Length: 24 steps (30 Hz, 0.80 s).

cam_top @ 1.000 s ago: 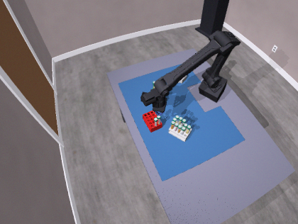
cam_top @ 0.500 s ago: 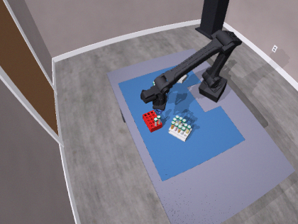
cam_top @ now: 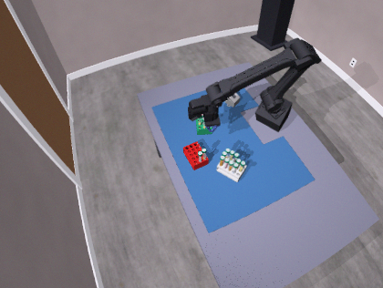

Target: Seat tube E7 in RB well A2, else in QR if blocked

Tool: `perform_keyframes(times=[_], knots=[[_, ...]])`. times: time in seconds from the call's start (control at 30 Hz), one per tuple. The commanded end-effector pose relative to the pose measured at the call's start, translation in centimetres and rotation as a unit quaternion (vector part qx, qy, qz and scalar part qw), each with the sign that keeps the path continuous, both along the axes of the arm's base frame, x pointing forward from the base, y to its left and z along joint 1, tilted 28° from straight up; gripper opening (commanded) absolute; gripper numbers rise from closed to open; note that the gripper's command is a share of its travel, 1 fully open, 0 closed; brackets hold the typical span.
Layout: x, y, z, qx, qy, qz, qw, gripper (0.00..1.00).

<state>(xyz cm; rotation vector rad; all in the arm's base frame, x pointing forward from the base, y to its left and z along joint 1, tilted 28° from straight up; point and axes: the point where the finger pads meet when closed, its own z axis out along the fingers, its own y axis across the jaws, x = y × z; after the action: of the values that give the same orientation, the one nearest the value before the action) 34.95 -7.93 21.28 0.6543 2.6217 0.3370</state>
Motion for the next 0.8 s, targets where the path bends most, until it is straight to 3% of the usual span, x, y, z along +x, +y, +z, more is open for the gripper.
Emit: perform_keyframes(times=[0.0,0.2,0.43,0.5,0.63,0.77], knots=[[0.5,0.5,-0.3,-0.036,-0.017,0.084,0.996,0.30],[0.2,-0.1,0.0,-0.085,-0.034,0.163,0.982,0.30],[0.1,-0.2,0.2,-0.138,-0.051,0.260,0.954,0.30],[0.1,-0.2,0.2,-0.138,-0.051,0.260,0.954,0.30],[0.1,-0.3,0.2,-0.167,-0.059,0.315,0.933,0.30],[-0.6,-2.0,-1.1,-0.161,-0.052,0.316,0.934,0.30]])
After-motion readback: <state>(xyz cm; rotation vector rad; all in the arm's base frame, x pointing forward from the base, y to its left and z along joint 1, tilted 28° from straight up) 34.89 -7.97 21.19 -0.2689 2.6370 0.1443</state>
